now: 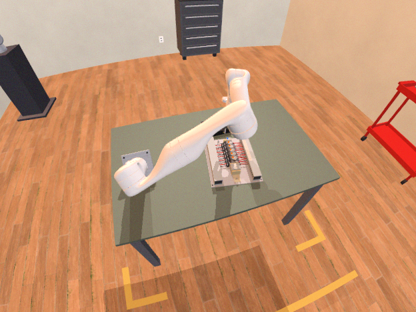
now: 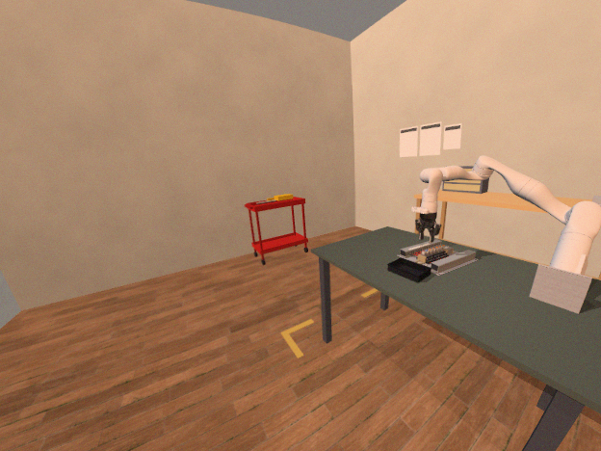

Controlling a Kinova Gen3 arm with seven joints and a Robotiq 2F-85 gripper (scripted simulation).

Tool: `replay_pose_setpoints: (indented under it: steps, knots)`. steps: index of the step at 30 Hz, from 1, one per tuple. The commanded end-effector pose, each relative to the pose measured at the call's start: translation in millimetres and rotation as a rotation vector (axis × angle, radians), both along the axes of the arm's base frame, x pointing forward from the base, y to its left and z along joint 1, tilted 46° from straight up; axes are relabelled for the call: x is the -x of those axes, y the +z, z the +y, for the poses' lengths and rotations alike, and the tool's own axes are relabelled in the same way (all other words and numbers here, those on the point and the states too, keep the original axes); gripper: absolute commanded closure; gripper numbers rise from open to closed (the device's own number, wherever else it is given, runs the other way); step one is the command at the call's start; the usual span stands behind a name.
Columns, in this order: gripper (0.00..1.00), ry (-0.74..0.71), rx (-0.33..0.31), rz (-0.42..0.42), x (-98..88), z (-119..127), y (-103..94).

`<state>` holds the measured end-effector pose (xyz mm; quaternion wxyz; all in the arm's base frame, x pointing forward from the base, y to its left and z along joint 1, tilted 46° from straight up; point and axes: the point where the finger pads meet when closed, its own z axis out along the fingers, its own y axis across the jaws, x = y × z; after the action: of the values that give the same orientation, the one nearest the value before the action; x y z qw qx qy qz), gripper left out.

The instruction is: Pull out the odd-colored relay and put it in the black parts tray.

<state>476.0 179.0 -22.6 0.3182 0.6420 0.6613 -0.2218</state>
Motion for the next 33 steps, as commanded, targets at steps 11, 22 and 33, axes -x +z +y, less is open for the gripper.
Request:
replay_pose_setpoints:
  steps: [11, 22, 33]
  knots:
    - [0.39, 0.001, -0.001, -0.001, -0.6, -1.2, -1.6]
    - [0.39, 0.001, -0.001, -0.001, -3.7, -17.3, -17.7]
    - [0.39, 0.001, -0.001, -0.001, -6.1, -29.4, -29.8]
